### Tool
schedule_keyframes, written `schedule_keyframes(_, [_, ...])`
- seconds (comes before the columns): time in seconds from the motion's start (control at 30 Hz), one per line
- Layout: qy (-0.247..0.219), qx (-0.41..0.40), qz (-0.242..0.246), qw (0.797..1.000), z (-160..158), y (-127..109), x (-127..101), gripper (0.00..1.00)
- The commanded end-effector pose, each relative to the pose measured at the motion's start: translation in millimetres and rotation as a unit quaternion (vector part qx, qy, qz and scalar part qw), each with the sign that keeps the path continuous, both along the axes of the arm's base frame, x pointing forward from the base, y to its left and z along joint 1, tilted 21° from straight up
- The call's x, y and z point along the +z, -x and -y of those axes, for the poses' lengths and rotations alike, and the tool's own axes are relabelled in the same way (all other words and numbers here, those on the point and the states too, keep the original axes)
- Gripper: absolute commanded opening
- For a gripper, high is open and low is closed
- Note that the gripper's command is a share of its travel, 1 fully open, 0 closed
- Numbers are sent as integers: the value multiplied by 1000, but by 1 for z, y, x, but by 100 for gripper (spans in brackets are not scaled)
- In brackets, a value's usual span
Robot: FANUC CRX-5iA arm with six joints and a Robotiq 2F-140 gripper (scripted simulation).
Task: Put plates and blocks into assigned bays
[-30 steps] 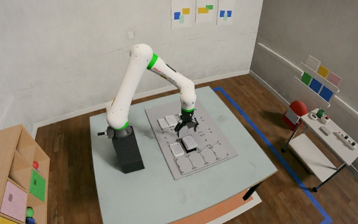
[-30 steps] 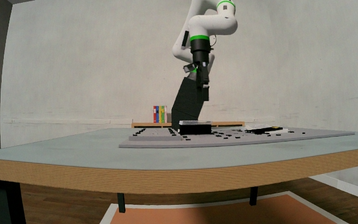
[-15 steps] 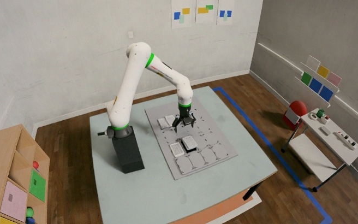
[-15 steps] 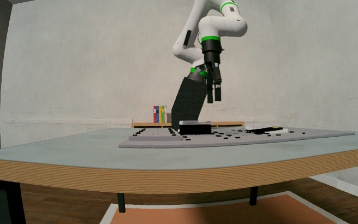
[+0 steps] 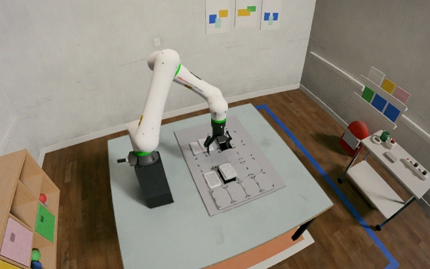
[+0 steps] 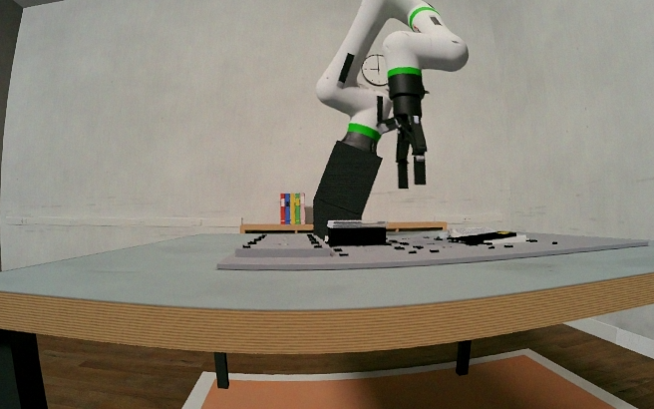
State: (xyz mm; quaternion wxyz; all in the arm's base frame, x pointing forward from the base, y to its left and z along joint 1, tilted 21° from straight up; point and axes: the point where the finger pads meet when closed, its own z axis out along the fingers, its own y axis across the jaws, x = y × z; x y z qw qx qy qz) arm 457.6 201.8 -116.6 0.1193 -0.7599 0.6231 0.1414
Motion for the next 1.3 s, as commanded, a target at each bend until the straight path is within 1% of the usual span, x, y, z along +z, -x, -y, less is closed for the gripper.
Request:
schedule_keyframes(0.0, [0,0,1,1000,-13,2,6,100])
schedule_keyframes(0.23, [0,0,1,1000,-39,7,16,100])
schedule_keyframes(0.3, [0,0,1,1000,-39,7,16,100])
schedule_keyframes(0.8, [0,0,1,1000,-94,18,38,100])
schedule_keyframes(0.87, [0,0,1,1000,-94,18,38,100])
schedule_keyframes(1.2, [0,0,1,1000,-130,25,52,100])
schedule_keyframes(1.27, [0,0,1,1000,-130,25,52,100])
